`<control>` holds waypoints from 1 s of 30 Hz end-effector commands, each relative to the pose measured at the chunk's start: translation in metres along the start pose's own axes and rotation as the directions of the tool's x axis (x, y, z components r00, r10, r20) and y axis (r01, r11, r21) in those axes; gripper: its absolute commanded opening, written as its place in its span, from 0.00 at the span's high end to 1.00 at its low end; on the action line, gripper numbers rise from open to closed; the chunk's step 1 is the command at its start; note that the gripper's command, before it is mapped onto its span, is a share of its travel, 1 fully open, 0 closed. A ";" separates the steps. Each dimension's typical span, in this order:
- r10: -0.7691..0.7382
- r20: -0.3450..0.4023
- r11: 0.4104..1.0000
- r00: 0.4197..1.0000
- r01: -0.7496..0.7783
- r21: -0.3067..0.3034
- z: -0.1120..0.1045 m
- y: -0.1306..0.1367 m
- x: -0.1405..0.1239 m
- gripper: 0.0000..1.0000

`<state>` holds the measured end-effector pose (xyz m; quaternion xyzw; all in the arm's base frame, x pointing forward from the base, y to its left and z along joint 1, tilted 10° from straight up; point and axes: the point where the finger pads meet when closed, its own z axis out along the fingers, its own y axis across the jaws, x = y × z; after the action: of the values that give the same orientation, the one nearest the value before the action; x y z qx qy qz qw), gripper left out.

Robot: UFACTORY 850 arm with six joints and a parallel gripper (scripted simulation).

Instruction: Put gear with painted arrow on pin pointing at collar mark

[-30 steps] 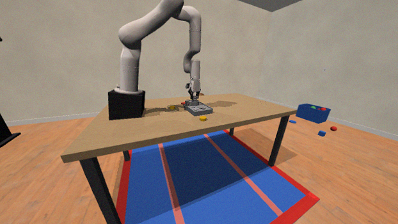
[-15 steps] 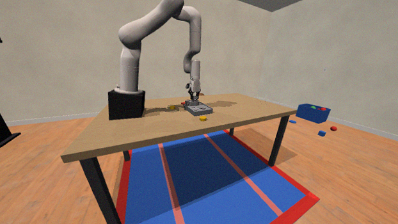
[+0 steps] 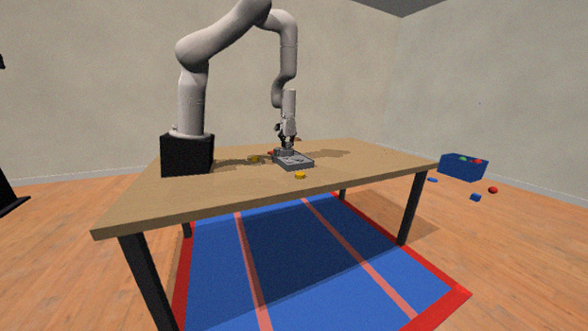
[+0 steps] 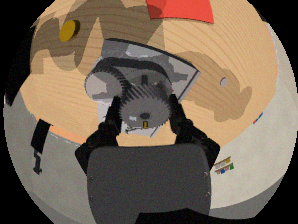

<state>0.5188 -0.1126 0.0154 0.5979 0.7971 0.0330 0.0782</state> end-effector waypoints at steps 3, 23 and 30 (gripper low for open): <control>0.000 0.000 1.000 1.000 0.000 -0.001 0.000 0.001 -0.001 1.00; 0.000 -0.001 1.000 1.000 0.000 -0.001 0.003 0.001 -0.001 1.00; 0.000 -0.002 1.000 1.000 0.000 -0.001 0.004 0.001 -0.001 1.00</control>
<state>0.5202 -0.1133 0.0117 0.5979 0.7971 0.0334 0.0775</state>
